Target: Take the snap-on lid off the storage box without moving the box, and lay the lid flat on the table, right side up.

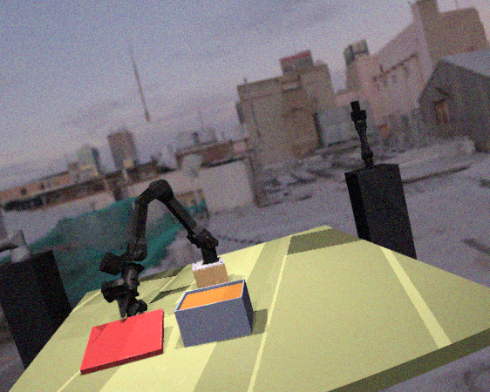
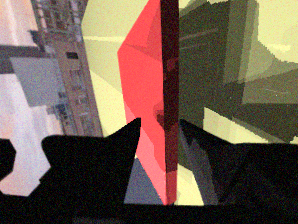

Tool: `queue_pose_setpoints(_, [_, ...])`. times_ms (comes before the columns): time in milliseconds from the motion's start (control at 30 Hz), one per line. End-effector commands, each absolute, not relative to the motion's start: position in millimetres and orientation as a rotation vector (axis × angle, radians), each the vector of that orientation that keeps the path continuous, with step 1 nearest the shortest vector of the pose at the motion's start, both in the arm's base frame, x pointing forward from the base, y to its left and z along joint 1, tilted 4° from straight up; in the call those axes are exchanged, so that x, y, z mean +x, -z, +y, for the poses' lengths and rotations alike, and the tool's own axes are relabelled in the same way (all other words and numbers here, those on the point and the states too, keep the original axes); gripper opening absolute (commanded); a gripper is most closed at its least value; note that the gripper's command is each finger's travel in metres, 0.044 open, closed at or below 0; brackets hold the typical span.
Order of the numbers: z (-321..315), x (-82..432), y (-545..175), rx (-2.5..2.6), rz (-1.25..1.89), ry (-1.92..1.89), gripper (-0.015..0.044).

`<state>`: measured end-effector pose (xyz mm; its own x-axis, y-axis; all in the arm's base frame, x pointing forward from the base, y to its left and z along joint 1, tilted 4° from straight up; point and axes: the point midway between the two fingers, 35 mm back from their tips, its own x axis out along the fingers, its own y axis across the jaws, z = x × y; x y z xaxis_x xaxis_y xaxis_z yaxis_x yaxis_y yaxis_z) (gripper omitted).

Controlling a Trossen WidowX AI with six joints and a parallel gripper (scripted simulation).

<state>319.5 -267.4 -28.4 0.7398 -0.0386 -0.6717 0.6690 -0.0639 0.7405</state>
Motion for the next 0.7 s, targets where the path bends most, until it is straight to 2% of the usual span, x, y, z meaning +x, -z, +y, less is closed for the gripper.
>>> queue_pose_setpoints(0, [-269.5,320.6,26.0,1.537,0.525,0.628,0.0275])
queue_pose_setpoints(33, [-269.5,320.6,26.0,1.537,0.525,0.628,0.0275])
queue_pose_setpoints(233, [-266.4,308.4,28.8,1.537,0.526,0.629,0.0433])
queue_pose_setpoints(667, [-264.5,282.1,28.4,1.536,0.528,0.631,0.044])
